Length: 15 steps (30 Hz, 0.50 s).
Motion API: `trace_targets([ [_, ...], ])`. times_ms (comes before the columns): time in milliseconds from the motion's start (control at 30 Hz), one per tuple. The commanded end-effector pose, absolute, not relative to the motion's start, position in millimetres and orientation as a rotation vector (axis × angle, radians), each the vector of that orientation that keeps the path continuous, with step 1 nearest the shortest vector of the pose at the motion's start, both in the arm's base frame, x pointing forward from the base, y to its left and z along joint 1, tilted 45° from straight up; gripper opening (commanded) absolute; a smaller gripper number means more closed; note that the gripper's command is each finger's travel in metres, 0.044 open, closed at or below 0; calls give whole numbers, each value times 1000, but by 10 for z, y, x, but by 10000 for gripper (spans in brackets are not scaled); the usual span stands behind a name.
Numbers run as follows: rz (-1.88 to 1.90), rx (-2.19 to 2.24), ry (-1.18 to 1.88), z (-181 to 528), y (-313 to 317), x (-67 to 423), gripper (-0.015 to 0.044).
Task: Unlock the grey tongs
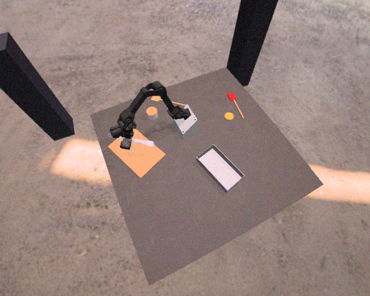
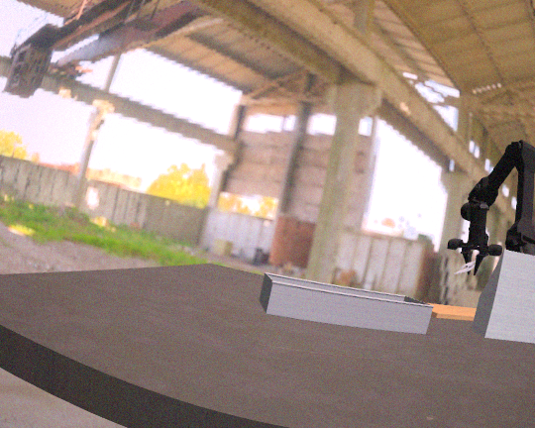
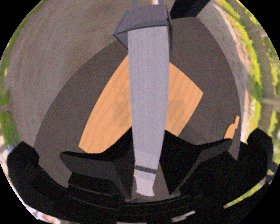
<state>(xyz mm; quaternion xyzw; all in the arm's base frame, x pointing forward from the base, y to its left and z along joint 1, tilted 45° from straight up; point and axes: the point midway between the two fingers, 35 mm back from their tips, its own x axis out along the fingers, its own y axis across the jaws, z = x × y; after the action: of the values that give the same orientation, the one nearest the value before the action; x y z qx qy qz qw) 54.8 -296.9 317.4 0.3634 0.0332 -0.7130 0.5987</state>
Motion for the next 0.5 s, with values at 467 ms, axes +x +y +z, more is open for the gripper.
trace_targets([
  [467, -1804, 444, -196, 3335, -2782, 638, -150],
])
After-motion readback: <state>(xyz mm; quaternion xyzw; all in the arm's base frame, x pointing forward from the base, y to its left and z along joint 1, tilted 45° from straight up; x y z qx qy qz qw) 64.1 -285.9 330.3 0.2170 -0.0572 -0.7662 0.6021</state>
